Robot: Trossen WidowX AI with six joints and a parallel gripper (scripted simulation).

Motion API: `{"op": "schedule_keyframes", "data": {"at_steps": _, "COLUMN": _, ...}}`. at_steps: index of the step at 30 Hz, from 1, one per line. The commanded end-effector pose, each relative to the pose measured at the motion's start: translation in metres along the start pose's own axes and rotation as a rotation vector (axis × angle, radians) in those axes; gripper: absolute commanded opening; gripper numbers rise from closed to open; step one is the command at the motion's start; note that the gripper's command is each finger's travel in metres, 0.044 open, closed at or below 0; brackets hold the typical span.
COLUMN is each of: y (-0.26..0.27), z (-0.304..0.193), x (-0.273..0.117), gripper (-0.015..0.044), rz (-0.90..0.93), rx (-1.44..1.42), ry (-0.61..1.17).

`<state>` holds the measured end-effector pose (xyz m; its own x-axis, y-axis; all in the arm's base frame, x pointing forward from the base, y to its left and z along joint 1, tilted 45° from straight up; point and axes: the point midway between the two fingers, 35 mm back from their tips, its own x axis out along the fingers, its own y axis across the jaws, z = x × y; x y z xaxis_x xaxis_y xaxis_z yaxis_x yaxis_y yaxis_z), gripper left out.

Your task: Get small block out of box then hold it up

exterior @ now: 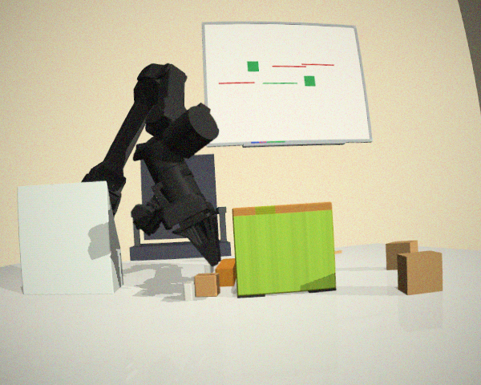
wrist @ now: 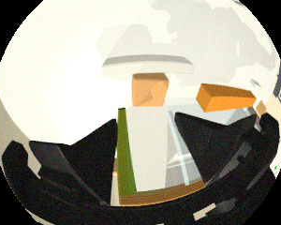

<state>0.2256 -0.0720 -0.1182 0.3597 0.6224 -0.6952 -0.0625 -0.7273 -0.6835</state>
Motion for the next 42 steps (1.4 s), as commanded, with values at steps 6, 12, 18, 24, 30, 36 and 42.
{"op": "schedule_keyframes", "data": {"at_steps": 6, "y": -0.002, "z": 0.008, "x": 0.014, "gripper": 0.0285, "rz": -0.010, "rx": 0.010, "ry": -0.002}}
{"op": "schedule_keyframes", "data": {"at_steps": 12, "y": -0.003, "z": 0.012, "x": 0.023, "gripper": 0.0285, "rz": -0.011, "rx": 0.010, "ry": -0.002}}
{"op": "schedule_keyframes", "data": {"at_steps": 18, "y": -0.004, "z": 0.017, "x": 0.031, "gripper": 0.0285, "rz": -0.012, "rx": 0.010, "ry": -0.002}}
{"op": "schedule_keyframes", "data": {"at_steps": 24, "y": -0.005, "z": 0.019, "x": 0.035, "gripper": 0.0259, "rz": -0.013, "rx": 0.010, "ry": -0.002}}
{"op": "schedule_keyframes", "data": {"at_steps": 30, "y": -0.005, "z": 0.019, "x": 0.035, "gripper": 0.0101, "rz": -0.013, "rx": 0.010, "ry": -0.002}}
{"op": "schedule_keyframes", "data": {"at_steps": 36, "y": -0.004, "z": 0.015, "x": 0.029, "gripper": 0.0003, "rz": -0.011, "rx": 0.009, "ry": -0.002}}
{"op": "schedule_keyframes", "data": {"at_steps": 42, "y": -0.002, "z": 0.001, "x": 0.001, "gripper": 0.0000, "rz": -0.006, "rx": 0.007, "ry": -0.003}}
